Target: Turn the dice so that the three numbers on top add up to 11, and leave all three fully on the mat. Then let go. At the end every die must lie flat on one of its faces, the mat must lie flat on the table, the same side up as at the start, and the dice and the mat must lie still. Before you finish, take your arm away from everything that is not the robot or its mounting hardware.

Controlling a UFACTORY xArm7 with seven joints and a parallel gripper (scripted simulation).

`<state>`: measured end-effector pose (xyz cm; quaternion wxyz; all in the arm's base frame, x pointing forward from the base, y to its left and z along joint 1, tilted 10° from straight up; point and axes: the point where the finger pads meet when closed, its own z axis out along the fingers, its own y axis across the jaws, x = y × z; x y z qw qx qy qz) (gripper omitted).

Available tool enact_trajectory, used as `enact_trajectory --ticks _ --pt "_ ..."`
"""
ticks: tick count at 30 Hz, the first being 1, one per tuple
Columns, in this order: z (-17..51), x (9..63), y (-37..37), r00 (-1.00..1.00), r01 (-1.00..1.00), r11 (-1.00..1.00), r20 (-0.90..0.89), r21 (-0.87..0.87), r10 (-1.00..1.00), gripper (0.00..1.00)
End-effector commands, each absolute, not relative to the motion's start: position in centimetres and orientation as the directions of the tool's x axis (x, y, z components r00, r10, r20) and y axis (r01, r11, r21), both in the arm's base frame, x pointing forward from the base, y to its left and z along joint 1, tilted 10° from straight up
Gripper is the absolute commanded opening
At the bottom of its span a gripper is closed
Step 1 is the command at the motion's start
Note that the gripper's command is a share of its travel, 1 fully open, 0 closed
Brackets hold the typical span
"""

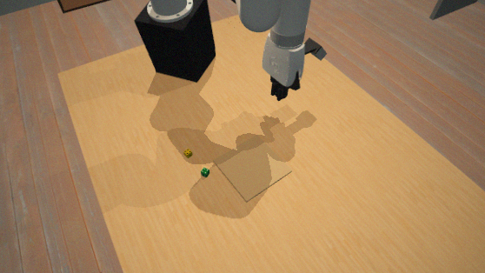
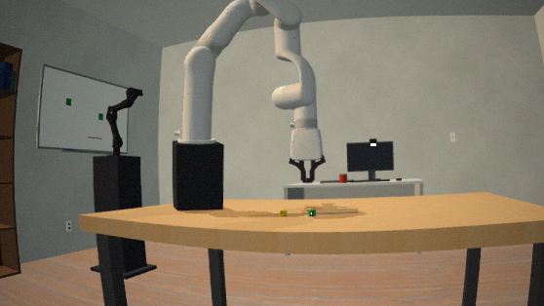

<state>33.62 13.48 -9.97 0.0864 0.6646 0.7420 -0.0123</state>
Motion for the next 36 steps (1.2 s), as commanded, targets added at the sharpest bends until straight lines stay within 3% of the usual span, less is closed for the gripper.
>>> enact_trajectory --ticks 1,15,25,36 --pt "-8.0 33.5 13.8 -0.101 0.989 0.114 -0.141 0.092 0.985 0.11" --pt "-7.5 33.8 13.4 -0.097 0.99 0.11 -0.14 0.092 0.985 0.11" --pt "-5.0 39.1 1.0 -0.006 0.994 0.019 -0.13 0.104 0.991 0.11" --pt "-4.6 39.4 -0.7 0.005 0.994 0.009 -0.131 0.107 0.991 0.11"
